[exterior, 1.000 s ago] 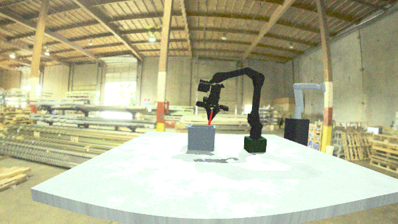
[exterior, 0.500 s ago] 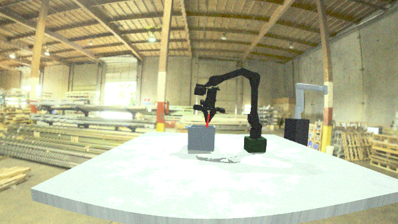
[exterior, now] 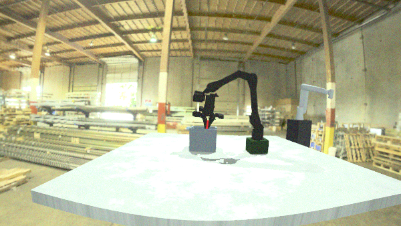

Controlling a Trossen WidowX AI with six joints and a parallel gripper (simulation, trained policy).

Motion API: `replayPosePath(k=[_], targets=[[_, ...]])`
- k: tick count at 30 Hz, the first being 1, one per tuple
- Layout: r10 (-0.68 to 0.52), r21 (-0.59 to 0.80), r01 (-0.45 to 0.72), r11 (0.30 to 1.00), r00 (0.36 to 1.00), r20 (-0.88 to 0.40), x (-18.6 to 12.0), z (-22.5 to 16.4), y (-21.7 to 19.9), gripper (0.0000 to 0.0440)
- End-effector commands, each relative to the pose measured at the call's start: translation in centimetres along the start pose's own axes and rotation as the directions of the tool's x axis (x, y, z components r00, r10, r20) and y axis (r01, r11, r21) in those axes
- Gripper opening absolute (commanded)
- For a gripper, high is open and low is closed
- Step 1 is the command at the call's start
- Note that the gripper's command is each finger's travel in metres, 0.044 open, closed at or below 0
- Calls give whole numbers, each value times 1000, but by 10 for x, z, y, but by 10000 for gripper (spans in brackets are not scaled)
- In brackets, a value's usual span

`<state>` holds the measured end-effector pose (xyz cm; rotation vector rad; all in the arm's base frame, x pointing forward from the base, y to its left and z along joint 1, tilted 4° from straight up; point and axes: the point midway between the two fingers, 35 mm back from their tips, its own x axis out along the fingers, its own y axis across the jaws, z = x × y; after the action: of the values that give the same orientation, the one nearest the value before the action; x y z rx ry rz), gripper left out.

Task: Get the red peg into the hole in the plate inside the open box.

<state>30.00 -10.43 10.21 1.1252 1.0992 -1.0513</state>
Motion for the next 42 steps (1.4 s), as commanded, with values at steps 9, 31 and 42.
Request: replayPosePath(k=[9, 31, 42], targets=[[1, -27, -1, 1000, 1000, -21, 30, 10, 5, 0], [-37, -100, 29, 995, 996, -80, 60, 11, 12, 147], [26, -66, -39, 997, 983, -179, 36, 23, 22, 202]])
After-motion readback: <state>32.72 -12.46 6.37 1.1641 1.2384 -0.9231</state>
